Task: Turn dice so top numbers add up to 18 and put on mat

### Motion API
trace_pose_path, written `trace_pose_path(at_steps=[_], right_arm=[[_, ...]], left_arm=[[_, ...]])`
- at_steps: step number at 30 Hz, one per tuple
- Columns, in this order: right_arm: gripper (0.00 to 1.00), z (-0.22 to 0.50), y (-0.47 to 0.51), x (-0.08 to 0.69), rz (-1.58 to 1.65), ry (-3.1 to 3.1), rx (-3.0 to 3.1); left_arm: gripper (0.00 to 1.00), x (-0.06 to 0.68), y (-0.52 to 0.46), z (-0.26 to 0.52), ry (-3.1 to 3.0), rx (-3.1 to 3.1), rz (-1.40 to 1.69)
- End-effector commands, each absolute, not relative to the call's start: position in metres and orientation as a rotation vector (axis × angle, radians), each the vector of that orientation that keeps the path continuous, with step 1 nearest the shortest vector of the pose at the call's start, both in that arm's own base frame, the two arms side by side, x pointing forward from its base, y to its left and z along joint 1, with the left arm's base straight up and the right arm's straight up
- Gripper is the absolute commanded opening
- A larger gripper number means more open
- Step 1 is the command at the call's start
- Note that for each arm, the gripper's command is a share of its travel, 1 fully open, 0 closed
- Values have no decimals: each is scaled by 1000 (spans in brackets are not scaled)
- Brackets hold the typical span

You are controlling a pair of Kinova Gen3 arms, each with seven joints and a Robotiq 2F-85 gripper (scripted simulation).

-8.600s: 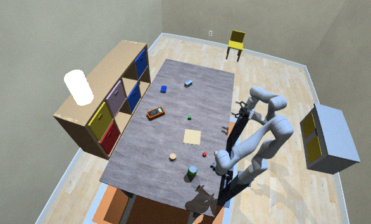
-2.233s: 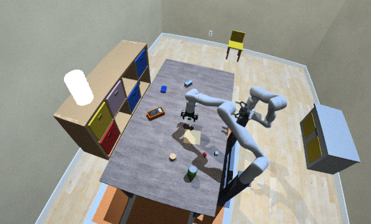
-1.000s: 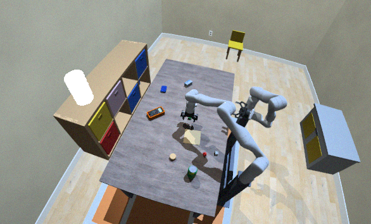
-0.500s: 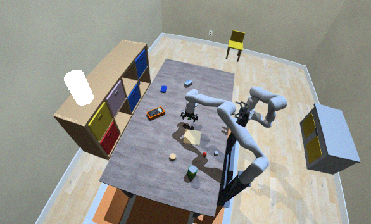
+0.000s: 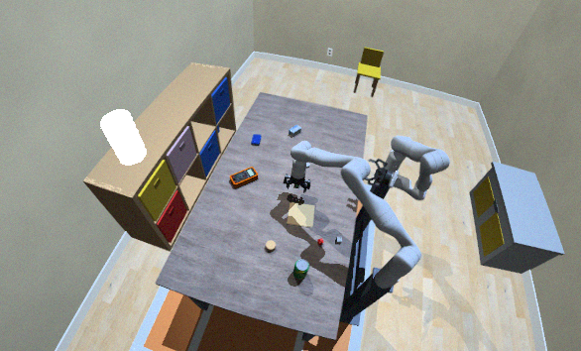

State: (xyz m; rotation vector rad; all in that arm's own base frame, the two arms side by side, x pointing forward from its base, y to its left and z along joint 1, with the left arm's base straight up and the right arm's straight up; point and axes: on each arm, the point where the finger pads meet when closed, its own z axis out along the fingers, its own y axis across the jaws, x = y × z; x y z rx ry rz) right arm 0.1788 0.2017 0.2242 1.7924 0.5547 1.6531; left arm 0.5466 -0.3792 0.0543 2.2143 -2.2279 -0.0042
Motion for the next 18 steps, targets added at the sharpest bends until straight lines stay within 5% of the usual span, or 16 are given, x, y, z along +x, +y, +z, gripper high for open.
trace_pose_path(at_steps=[1, 18], right_arm=[[1000, 225, 202, 179, 1654, 554, 1793], [1000, 225, 202, 179, 1654, 554, 1793]], left_arm=[[1000, 545, -377, 56, -2228, 2215, 0], [1000, 525, -358, 56, -2228, 2215, 0]])
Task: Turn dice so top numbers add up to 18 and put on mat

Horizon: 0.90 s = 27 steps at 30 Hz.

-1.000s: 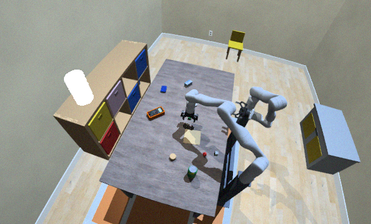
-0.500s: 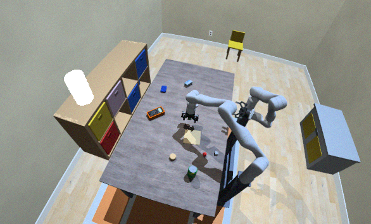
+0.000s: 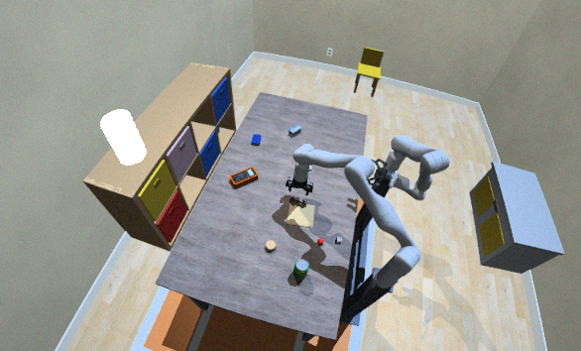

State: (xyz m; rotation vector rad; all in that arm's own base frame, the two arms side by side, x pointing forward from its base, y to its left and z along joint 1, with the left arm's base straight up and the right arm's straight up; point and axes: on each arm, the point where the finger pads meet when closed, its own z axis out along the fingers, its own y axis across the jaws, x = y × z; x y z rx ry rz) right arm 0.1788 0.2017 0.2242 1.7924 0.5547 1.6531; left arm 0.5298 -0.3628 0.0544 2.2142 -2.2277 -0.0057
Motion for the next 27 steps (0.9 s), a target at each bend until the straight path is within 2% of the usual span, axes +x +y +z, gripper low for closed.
trace_pose_path(at_steps=[1, 27], right_arm=[[1000, 225, 202, 179, 1654, 554, 1793], [1000, 225, 202, 179, 1654, 554, 1793]], left_arm=[[1000, 523, -356, 56, -2228, 2215, 0], [1000, 456, -290, 56, -2228, 2215, 0]])
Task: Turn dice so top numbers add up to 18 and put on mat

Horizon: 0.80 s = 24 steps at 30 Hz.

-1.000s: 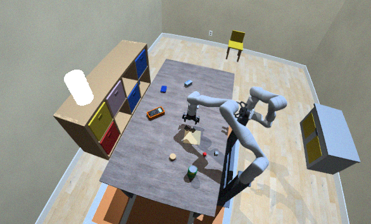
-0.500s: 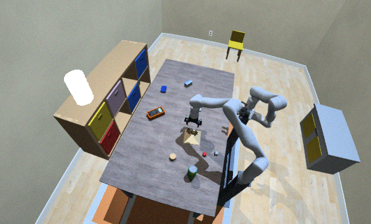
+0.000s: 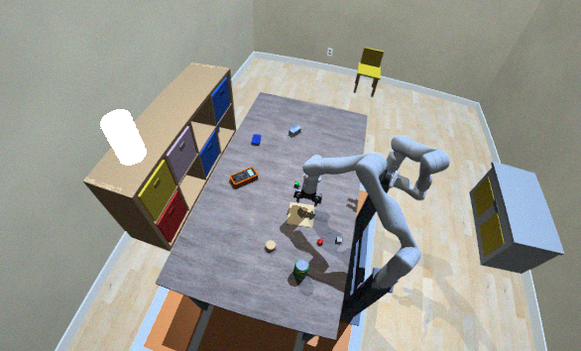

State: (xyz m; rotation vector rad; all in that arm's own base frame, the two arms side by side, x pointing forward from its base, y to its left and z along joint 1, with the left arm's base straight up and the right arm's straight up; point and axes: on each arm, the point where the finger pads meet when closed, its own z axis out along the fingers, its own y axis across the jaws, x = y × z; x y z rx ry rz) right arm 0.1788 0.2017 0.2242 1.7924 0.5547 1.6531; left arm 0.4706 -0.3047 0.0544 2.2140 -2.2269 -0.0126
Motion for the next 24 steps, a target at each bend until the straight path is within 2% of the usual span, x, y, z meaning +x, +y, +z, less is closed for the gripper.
trace_pose_path(at_steps=[1, 24], right_arm=[[1000, 225, 202, 179, 1654, 554, 1793], [1000, 225, 202, 179, 1654, 554, 1793]], left_arm=[[1000, 452, -286, 56, -2228, 2215, 0], [1000, 376, -211, 56, -2228, 2215, 0]])
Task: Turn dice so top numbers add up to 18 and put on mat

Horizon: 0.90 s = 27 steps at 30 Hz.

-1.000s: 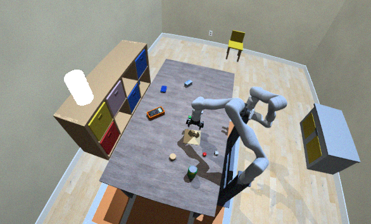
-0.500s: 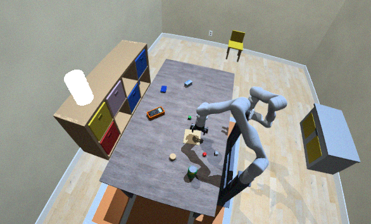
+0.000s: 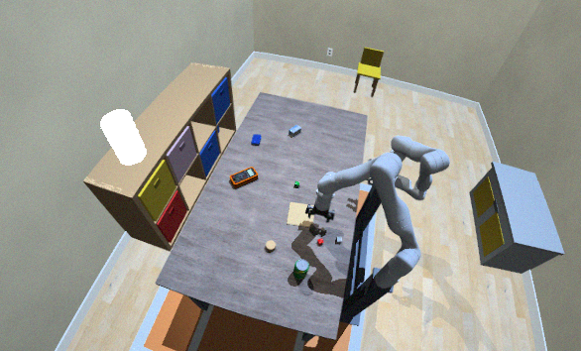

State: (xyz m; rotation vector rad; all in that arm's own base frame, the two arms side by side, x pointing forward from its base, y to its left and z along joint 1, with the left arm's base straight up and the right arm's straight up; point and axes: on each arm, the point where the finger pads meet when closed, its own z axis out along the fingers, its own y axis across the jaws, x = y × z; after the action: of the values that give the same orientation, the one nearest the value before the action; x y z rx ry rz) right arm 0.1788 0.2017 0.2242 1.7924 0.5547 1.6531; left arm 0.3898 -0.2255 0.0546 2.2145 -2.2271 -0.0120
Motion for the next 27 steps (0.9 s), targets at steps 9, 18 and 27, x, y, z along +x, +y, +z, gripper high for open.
trace_pose_path(at_steps=[9, 18, 27], right_arm=[[1000, 225, 202, 179, 1654, 554, 1793], [1000, 225, 202, 179, 1654, 554, 1793], [1000, 225, 202, 179, 1654, 554, 1793]], left_arm=[[1000, 340, -176, 56, -2228, 2215, 0], [1000, 315, -151, 56, -2228, 2215, 0], [1000, 289, -126, 56, -2228, 2215, 0]])
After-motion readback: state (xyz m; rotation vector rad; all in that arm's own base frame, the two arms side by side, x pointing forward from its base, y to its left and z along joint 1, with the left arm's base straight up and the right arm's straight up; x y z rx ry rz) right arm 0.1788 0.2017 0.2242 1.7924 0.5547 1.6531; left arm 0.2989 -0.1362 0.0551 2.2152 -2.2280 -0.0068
